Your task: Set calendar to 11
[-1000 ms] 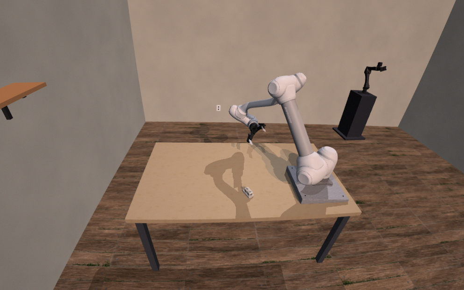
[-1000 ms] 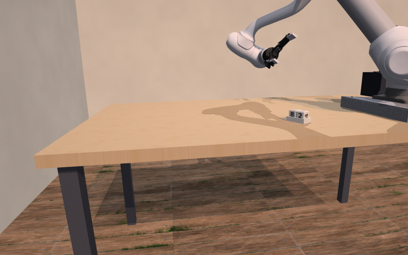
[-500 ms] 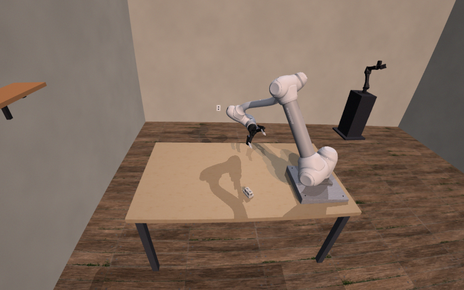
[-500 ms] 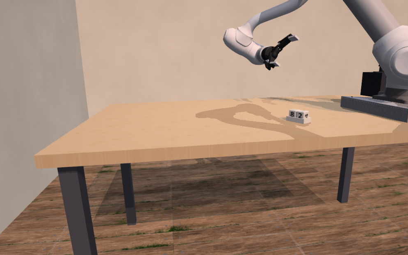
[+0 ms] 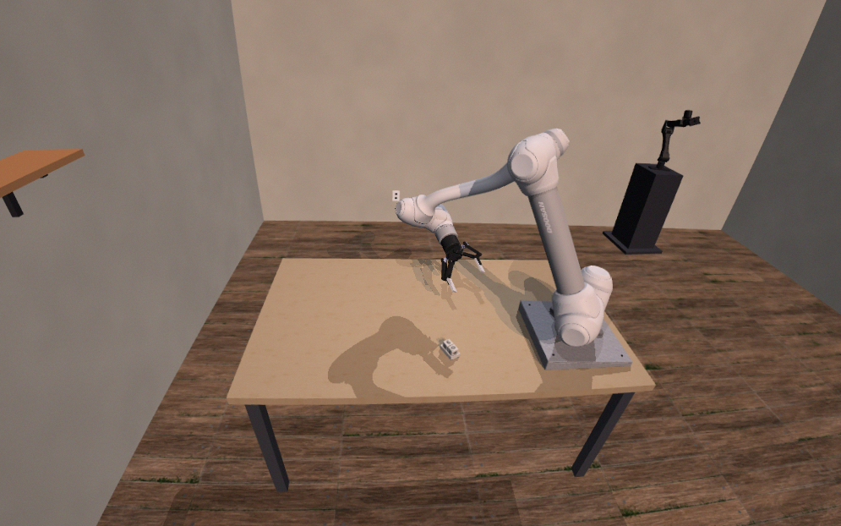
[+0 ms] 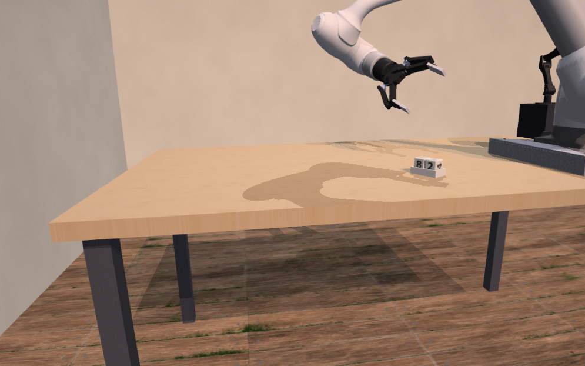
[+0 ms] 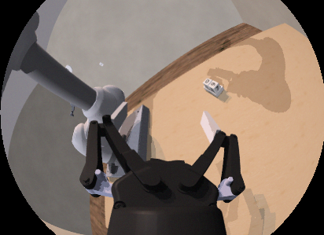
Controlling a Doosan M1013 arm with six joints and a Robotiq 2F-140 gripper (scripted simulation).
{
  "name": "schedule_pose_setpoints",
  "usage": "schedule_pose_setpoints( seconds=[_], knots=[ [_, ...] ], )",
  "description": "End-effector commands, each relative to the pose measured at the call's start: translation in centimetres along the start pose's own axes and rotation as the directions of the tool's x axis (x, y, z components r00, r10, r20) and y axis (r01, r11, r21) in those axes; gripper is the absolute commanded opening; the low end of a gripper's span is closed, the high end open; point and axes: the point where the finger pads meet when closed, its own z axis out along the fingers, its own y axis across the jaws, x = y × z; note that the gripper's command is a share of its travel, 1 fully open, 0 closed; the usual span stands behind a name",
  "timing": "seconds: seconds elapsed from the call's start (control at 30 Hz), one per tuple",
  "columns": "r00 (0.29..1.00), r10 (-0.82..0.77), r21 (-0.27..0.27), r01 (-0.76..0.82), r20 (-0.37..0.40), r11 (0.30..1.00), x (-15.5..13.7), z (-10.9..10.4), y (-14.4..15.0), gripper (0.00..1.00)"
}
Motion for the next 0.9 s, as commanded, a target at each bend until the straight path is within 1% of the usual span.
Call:
schedule_pose_setpoints(
  seconds=[0.0, 0.03, 0.07, 0.1, 0.2, 0.27, 0.3, 0.33, 0.43, 0.47, 0.53, 0.57, 0.6, 0.67, 0.77, 0.83, 0.87],
  knots=[
    [0.987, -0.041, -0.051, 0.05, 0.158, 0.997, 0.2, 3.4, 1.2, 1.0],
    [0.981, -0.052, -0.059, 0.064, 0.189, 0.996, 0.2, 3.9, 1.5, 1.0],
    [0.979, -0.055, -0.061, 0.068, 0.198, 0.996, 0.2, 4.1, 1.5, 1.0],
    [0.966, -0.073, -0.073, 0.094, 0.249, 0.993, 0.2, 4.9, 1.9, 1.0],
    [0.937, -0.104, -0.091, 0.142, 0.334, 0.986, 0.3, 6.2, 2.5, 1.0],
    [0.937, -0.104, -0.091, 0.142, 0.334, 0.986, 0.3, 6.2, 2.5, 1.0],
    [0.908, -0.129, -0.1, 0.183, 0.398, 0.978, 0.4, 7.1, 3.0, 1.0],
    [0.889, -0.144, -0.105, 0.209, 0.435, 0.972, 0.5, 7.6, 3.3, 1.0],
    [0.854, -0.168, -0.108, 0.251, 0.492, 0.962, 0.7, 8.3, 3.7, 1.0],
    [0.828, -0.184, -0.109, 0.282, 0.53, 0.953, 0.8, 8.8, 4.1, 1.0],
    [0.79, -0.205, -0.107, 0.323, 0.577, 0.94, 1.1, 9.4, 4.5, 1.0],
    [0.79, -0.205, -0.107, 0.323, 0.578, 0.94, 1.1, 9.4, 4.5, 1.0],
    [0.75, -0.226, -0.103, 0.364, 0.621, 0.926, 1.4, 9.9, 4.8, 1.0],
    [0.717, -0.241, -0.097, 0.395, 0.654, 0.913, 1.7, 10.2, 5.1, 1.0],
    [0.639, -0.273, -0.079, 0.466, 0.719, 0.881, 2.6, 11.0, 5.7, 1.0],
    [0.639, -0.273, -0.079, 0.466, 0.719, 0.881, 2.6, 11.0, 5.7, 1.0],
    [0.564, -0.299, -0.056, 0.526, 0.77, 0.849, 3.5, 11.6, 6.2, 1.0]
  ],
)
